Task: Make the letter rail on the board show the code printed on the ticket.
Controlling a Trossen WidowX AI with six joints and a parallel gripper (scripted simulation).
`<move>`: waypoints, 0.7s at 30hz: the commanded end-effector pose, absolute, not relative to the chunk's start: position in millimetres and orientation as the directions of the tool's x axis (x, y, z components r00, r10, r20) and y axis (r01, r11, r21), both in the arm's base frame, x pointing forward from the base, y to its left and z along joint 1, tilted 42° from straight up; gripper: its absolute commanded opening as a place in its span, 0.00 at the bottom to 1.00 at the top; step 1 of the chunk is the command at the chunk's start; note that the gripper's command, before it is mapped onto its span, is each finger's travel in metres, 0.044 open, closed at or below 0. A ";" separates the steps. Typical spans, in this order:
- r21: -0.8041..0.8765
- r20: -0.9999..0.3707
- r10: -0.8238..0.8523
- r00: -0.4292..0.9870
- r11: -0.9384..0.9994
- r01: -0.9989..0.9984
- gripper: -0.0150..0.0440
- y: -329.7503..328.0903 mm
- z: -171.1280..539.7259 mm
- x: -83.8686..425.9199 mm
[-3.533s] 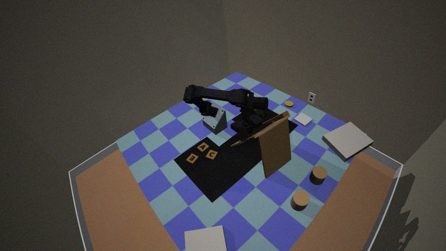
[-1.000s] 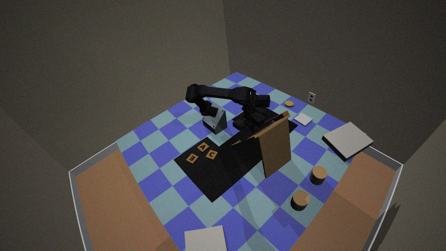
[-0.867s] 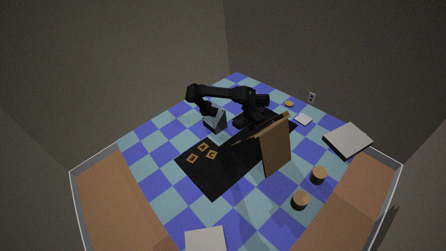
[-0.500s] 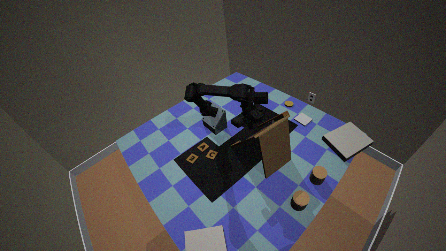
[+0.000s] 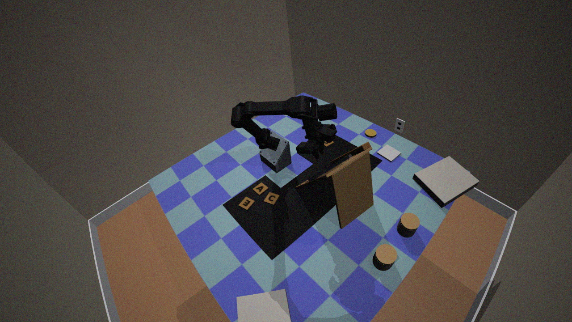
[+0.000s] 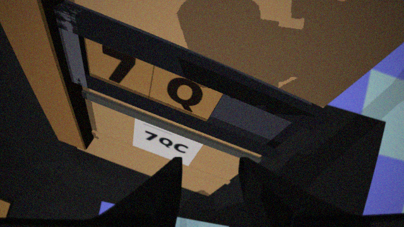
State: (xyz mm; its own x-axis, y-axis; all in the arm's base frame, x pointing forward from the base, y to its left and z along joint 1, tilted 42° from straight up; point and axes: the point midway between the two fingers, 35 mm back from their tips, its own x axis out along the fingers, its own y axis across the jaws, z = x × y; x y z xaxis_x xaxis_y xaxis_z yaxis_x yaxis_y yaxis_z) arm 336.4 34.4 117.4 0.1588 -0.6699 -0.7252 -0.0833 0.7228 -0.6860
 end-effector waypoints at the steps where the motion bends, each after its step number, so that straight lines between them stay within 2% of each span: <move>1: -0.647 -0.741 -0.593 0.316 0.502 -0.575 0.70 72.5 155.4 308.0; 3: -0.613 -0.743 -0.560 0.367 0.349 -0.709 0.79 84.0 167.1 296.5; 8: -0.545 -0.745 -0.503 0.438 0.080 -0.835 1.00 98.4 183.0 278.5; 11: -0.495 -0.745 -0.467 0.476 -0.090 -0.864 1.00 105.5 191.5 267.4; 21: -0.491 -0.745 -0.464 0.479 -0.105 -0.865 1.00 106.1 192.2 266.4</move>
